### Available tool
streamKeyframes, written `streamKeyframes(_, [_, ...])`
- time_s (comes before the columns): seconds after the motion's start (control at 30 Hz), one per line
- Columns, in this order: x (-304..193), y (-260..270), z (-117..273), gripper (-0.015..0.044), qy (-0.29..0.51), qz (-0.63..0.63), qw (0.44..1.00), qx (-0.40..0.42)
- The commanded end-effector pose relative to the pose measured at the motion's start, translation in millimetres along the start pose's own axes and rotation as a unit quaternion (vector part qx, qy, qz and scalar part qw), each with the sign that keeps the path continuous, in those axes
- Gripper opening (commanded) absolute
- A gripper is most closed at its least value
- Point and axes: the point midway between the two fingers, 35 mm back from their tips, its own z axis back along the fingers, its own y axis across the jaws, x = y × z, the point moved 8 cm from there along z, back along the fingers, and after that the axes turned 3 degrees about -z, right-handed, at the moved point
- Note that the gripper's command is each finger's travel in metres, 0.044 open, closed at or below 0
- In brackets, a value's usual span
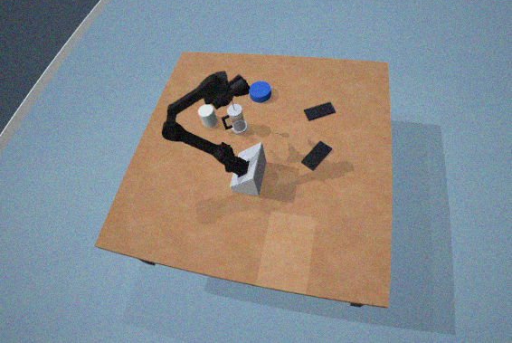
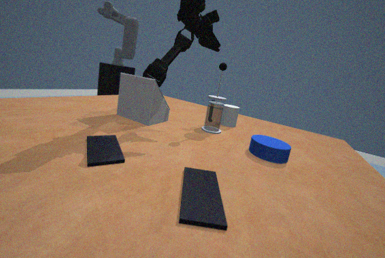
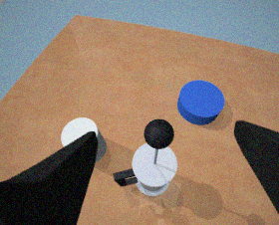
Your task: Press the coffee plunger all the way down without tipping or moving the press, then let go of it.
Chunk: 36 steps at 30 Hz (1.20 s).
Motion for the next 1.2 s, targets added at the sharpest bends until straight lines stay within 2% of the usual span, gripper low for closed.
streamKeyframes(0.0, [-3.7, -3.4, 6.7, 0.0440, -0.046, -0.027, 0.999, 0.004])
streamKeyframes(0.33, [-45.9, -3.4, -24.1, 0.0440, -0.047, -0.024, 0.999, 0.009])
streamKeyframes(1.17, [-45.9, -8.5, -46.0, 0.0440, -0.035, -0.022, 0.999, 0.004])
